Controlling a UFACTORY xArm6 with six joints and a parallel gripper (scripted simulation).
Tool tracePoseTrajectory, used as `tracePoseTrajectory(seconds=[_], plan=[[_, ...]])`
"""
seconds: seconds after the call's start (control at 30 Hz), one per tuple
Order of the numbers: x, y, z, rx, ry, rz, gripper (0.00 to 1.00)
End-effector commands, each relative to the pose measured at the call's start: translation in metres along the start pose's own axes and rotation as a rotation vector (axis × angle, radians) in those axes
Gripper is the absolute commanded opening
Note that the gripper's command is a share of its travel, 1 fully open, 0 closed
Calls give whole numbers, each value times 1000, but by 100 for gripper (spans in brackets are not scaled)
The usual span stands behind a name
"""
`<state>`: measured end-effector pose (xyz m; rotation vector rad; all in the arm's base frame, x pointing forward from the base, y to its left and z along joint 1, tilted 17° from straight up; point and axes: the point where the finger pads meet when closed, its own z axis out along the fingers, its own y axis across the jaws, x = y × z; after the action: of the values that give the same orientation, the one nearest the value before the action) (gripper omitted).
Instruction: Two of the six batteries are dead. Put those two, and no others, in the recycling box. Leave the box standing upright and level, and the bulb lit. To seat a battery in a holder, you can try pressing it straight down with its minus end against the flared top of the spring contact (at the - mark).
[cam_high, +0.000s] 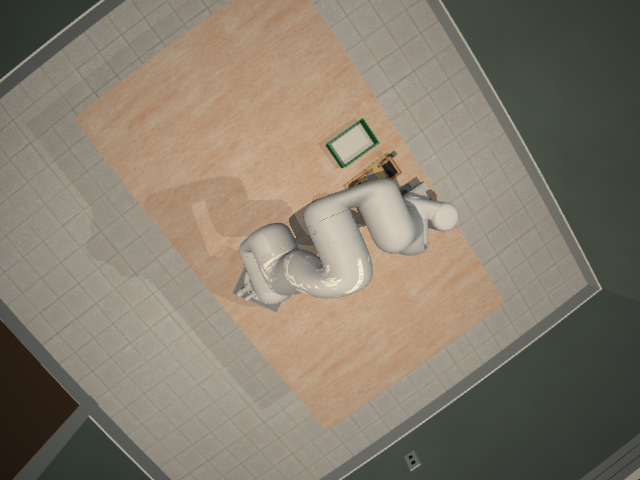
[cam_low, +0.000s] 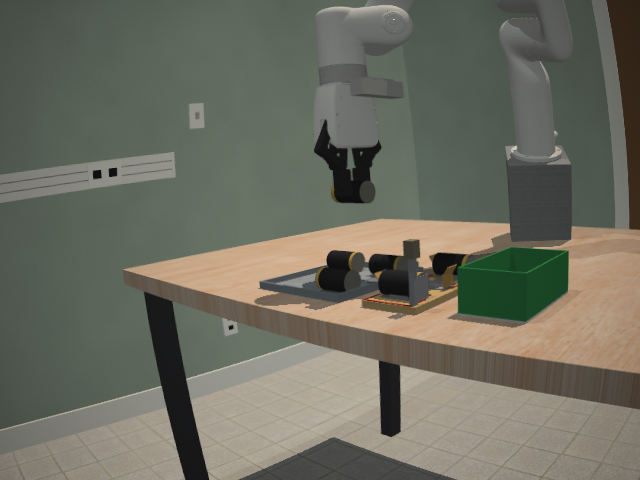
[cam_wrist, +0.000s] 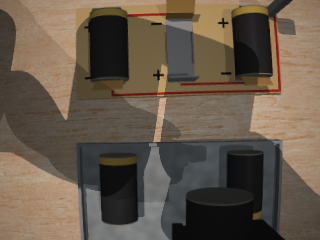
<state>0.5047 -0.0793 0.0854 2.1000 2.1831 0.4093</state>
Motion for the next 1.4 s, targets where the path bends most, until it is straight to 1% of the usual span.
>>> tracePoseTrajectory(seconds=[0.0,0.07,0.13,0.27,1.07,1.1,1.13,1.27,1.33,1.37], plan=[[-59,10,2,-3,15,-6,28],[-78,12,2,-3,15,-6,28],[-89,13,2,-3,15,-6,28],[-94,13,2,-3,15,-6,28],[-95,13,3,-3,15,-9,28],[-95,13,7,-3,15,-9,28],[-95,13,15,-3,15,-9,28],[-94,13,68,-3,15,-9,28],[-94,13,68,-3,15,-9,28],[-94,13,75,-3,15,-9,28]])
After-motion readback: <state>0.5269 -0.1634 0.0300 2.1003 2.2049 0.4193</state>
